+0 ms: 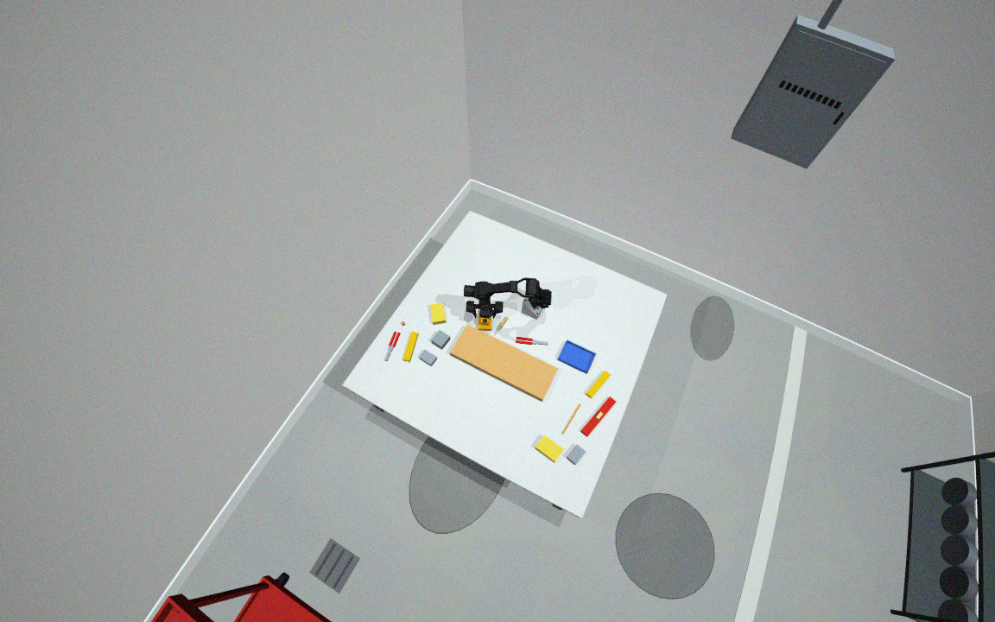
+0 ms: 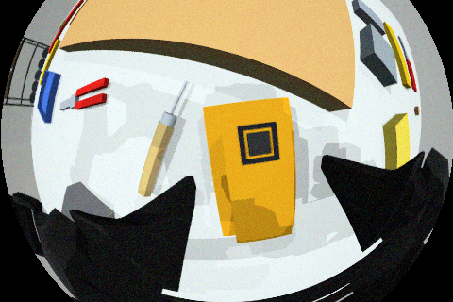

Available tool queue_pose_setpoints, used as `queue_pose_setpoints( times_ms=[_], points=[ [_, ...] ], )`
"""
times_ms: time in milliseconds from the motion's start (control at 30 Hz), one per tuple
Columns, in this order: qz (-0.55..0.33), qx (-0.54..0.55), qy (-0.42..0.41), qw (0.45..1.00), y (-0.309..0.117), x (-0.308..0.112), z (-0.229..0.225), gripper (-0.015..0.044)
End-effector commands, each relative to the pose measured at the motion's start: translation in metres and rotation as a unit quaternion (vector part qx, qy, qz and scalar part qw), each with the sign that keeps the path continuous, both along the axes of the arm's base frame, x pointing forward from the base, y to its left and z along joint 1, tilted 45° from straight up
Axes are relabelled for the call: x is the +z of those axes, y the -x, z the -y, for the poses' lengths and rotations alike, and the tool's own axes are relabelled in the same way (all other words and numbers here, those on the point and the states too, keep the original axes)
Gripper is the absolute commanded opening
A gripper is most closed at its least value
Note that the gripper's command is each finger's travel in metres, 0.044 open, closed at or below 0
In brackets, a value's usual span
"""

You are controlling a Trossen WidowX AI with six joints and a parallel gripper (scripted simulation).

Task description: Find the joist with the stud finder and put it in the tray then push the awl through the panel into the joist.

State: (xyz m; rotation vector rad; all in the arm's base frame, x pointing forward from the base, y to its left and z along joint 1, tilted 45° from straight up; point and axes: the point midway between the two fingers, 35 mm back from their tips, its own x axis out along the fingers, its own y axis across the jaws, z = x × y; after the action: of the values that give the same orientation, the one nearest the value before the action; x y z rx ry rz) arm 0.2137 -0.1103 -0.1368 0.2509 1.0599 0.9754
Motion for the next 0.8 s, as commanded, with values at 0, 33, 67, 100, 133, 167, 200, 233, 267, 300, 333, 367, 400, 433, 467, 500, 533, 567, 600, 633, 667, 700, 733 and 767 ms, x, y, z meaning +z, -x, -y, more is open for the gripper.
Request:
queue_pose_setpoints(
  times_ms=[0, 33, 67, 100, 133, 167, 200, 233, 267, 300, 333, 367, 400, 433, 467, 500, 533, 567, 600, 633, 667, 700, 733, 767],
  points=[
    [-0.001, -0.002, -0.002, 1.0, 0.001, -0.006, -0.006, 0.044],
    [-0.001, -0.002, -0.002, 1.0, 0.001, -0.007, -0.007, 0.044],
    [-0.001, -0.002, -0.002, 1.0, 0.001, -0.008, -0.008, 0.044],
    [-0.001, -0.002, -0.002, 1.0, 0.001, -0.009, -0.009, 0.044],
    [-0.001, -0.002, -0.002, 1.0, 0.002, -0.01, -0.011, 0.044],
    [-0.001, -0.002, -0.002, 1.0, 0.002, -0.011, -0.012, 0.044],
    [-0.001, -0.002, -0.002, 1.0, 0.002, -0.012, -0.013, 0.044],
    [-0.001, -0.002, -0.002, 1.0, 0.002, -0.013, -0.014, 0.044],
    [-0.001, -0.002, -0.002, 1.0, 0.003, -0.014, -0.015, 0.044],
    [-0.001, -0.002, -0.002, 1.0, 0.003, -0.015, -0.016, 0.044],
    [-0.001, -0.002, -0.002, 1.0, 0.003, -0.016, -0.017, 0.044],
    [-0.001, -0.002, -0.002, 1.0, 0.003, -0.016, -0.017, 0.044],
    [-0.001, -0.002, -0.002, 1.0, 0.003, -0.016, -0.017, 0.0414],
    [-0.001, -0.002, -0.002, 1.0, 0.003, -0.016, -0.017, 0.0388],
    [-0.001, -0.002, -0.002, 1.0, 0.003, -0.016, -0.017, 0.0361],
    [-0.001, -0.002, -0.002, 1.0, 0.003, -0.016, -0.017, 0.0335],
    [-0.001, -0.002, -0.002, 1.0, 0.003, -0.016, -0.017, 0.0328],
    [-0.001, -0.002, -0.002, 1.0, 0.003, -0.016, -0.017, 0.0322],
    [-0.001, -0.002, -0.002, 1.0, 0.003, -0.016, -0.017, 0.0315],
    [-0.001, -0.002, -0.002, 1.0, 0.003, -0.016, -0.017, 0.0308],
    [-0.001, -0.002, -0.002, 1.0, 0.003, -0.016, -0.017, 0.0302],
    [-0.001, -0.002, -0.002, 1.0, 0.003, -0.016, -0.017, 0.0295],
    [-0.001, -0.002, -0.002, 1.0, 0.003, -0.016, -0.017, 0.0288],
    [-0.001, -0.002, -0.002, 1.0, 0.003, -0.016, -0.017, 0.0282]
  ],
)
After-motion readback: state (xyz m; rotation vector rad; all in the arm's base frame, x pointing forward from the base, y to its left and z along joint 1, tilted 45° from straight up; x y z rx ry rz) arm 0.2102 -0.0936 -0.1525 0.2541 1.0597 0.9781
